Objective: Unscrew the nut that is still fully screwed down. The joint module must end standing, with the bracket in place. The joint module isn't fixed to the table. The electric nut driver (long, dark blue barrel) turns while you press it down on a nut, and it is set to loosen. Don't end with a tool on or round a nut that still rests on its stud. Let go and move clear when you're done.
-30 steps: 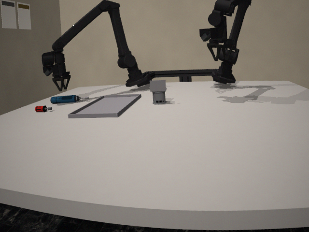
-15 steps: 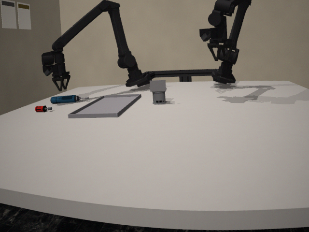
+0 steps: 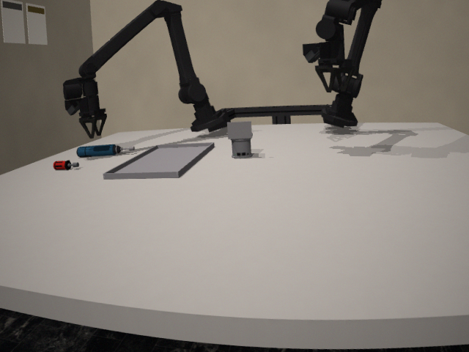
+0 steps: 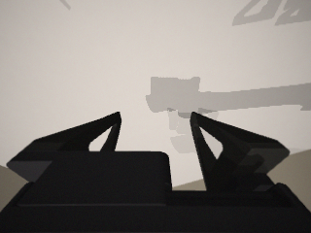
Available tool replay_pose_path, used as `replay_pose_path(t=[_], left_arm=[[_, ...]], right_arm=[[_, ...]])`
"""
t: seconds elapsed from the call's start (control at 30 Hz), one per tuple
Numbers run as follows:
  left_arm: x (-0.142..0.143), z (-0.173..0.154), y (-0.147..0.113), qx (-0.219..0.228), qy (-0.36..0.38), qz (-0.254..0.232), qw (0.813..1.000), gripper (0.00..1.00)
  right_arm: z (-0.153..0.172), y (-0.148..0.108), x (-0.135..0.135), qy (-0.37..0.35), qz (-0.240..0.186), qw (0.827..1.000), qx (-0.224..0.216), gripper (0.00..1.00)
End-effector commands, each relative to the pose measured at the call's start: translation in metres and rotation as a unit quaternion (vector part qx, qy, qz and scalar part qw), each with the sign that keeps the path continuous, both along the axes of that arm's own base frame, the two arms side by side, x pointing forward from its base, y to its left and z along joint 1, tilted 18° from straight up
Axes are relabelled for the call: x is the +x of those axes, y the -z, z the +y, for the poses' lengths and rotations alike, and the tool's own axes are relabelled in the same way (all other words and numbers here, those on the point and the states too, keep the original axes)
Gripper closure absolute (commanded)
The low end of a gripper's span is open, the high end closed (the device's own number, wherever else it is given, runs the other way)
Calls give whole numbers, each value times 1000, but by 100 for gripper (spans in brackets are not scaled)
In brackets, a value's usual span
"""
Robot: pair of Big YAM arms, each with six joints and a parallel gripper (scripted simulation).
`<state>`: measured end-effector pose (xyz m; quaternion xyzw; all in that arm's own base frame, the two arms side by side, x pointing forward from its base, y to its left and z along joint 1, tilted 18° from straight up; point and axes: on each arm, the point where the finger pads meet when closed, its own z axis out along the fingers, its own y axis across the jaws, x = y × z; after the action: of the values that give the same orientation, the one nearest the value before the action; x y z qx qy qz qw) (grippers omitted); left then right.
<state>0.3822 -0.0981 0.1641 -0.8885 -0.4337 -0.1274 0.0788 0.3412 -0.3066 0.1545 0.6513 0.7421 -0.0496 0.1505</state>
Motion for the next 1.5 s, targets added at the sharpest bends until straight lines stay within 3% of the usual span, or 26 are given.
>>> replay_pose_path(t=[0.0,0.5,0.57,0.9,1.07,1.1,1.47], left_arm=[[9,-4,-12,-6,1,-15,1000,14],[9,-4,-12,-6,1,-15,1000,14],[5,-14,10,-18,-10,-13,1000,14],[22,-47,36,-97,-72,-70,990,14],[24,-39,36,-94,-81,-72,990,14],[24,-47,27,-111,-81,-86,987,14],[36,-87,59,-199,-139,-119,963,14]], right_arm=[[-12,-31,19,-7,-32,999,-27,35],[-12,-31,19,-7,-32,999,-27,35],[-12,-31,19,-7,-32,999,-27,35],[-12,-31,19,-7,-32,999,-27,35],[-12,-31,19,-7,-32,999,-27,35],[-12,-31,19,-7,-32,999,-27,35],[-12,-31,19,-7,-32,999,-27,35]])
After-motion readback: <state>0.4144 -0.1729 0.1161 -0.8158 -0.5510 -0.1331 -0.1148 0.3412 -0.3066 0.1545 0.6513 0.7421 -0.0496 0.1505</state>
